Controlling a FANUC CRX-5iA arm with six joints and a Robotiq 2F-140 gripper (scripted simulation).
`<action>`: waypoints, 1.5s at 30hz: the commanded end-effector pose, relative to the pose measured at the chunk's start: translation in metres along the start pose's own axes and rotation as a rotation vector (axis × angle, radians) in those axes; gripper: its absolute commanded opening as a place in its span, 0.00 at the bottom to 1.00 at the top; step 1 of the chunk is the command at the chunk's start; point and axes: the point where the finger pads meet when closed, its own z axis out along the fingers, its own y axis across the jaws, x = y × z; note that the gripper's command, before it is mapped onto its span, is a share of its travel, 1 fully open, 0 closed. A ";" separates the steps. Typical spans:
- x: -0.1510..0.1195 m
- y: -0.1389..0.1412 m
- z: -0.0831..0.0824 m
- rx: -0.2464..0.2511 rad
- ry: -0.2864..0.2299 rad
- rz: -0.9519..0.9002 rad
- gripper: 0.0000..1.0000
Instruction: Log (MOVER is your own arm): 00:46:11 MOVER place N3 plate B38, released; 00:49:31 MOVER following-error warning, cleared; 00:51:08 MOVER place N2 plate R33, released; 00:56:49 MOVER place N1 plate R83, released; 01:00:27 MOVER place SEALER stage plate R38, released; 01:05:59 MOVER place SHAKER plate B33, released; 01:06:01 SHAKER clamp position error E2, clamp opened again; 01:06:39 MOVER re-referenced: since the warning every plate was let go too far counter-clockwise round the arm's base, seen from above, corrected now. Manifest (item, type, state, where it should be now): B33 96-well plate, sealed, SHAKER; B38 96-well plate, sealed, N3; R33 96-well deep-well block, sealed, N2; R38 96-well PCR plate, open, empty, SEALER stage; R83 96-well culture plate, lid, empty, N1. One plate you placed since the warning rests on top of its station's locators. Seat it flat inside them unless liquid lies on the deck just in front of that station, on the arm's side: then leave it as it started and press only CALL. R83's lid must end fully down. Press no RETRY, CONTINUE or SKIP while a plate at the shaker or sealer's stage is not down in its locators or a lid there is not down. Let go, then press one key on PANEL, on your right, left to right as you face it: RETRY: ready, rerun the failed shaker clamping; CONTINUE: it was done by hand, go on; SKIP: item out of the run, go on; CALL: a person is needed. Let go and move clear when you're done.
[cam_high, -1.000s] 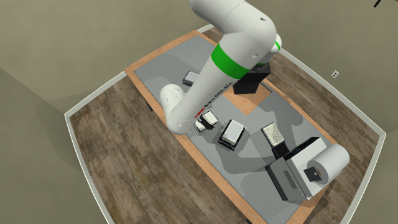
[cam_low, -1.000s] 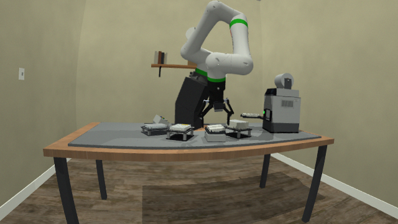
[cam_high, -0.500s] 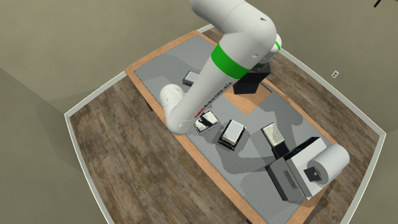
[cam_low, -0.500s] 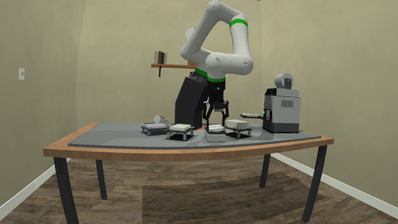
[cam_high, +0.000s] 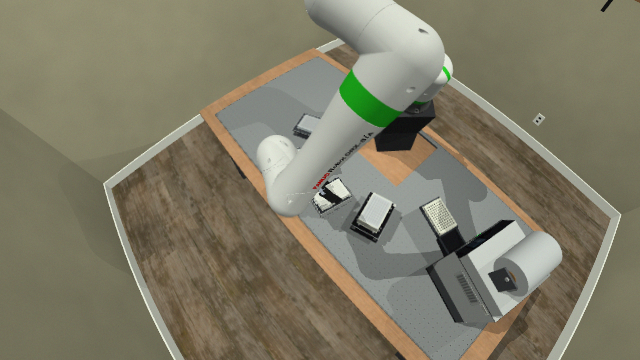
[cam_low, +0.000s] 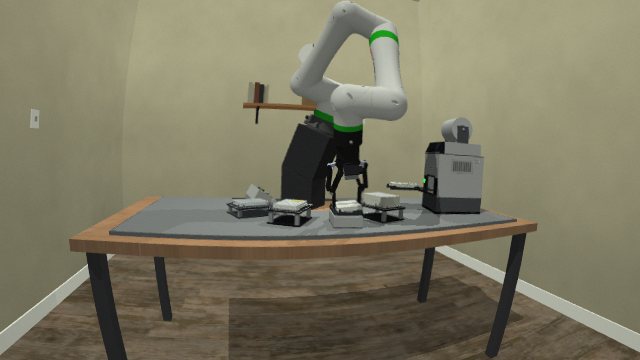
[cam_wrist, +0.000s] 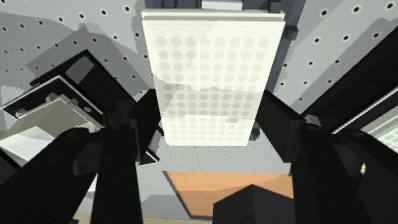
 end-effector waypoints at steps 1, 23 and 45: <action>0.000 0.000 -0.001 0.000 0.001 0.000 0.10; -0.011 -0.003 -0.025 0.000 0.001 0.000 0.10; -0.024 -0.006 -0.052 0.000 0.001 0.000 0.10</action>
